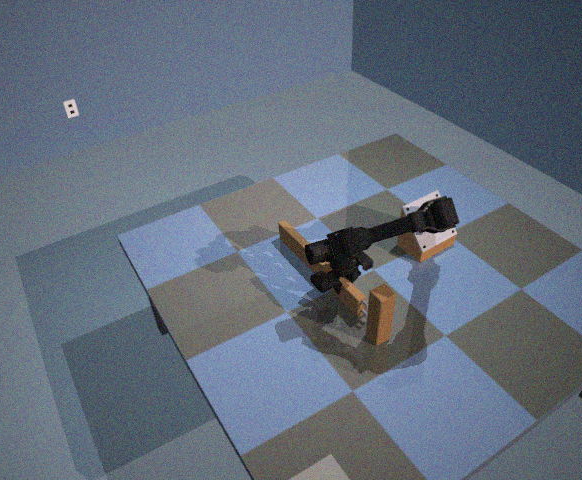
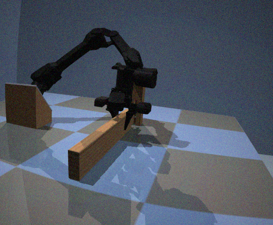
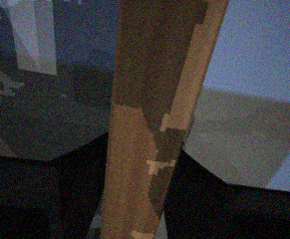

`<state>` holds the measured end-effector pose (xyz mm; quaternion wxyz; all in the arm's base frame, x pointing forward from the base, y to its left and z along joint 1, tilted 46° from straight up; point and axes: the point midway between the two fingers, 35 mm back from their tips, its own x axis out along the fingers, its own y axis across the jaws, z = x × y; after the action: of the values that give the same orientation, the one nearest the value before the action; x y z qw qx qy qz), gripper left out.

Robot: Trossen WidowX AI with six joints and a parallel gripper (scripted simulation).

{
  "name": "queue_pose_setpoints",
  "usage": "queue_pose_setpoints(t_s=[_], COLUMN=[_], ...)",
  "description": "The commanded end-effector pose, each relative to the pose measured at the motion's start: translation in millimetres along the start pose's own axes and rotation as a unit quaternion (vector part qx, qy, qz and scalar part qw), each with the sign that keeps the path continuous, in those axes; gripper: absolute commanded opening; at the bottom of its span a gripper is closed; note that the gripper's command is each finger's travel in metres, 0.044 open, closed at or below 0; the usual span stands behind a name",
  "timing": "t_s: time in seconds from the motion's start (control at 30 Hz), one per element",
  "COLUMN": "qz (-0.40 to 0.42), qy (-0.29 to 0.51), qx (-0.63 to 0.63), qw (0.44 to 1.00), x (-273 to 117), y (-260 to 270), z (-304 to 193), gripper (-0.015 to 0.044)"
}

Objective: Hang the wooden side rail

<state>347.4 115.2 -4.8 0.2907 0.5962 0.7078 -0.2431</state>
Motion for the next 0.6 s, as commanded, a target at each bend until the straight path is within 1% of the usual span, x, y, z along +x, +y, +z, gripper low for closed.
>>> queue_pose_setpoints(t_s=[0.0, 0.57], qz=[0.008, 0.008], qy=[-0.001, -0.002], qx=[-0.003, -0.003], qw=[1.000, 1.000], x=[-6.4, -9.2], y=[3.0, 3.0], z=[1.3, 1.4], gripper=[0.0000, 0.0000])
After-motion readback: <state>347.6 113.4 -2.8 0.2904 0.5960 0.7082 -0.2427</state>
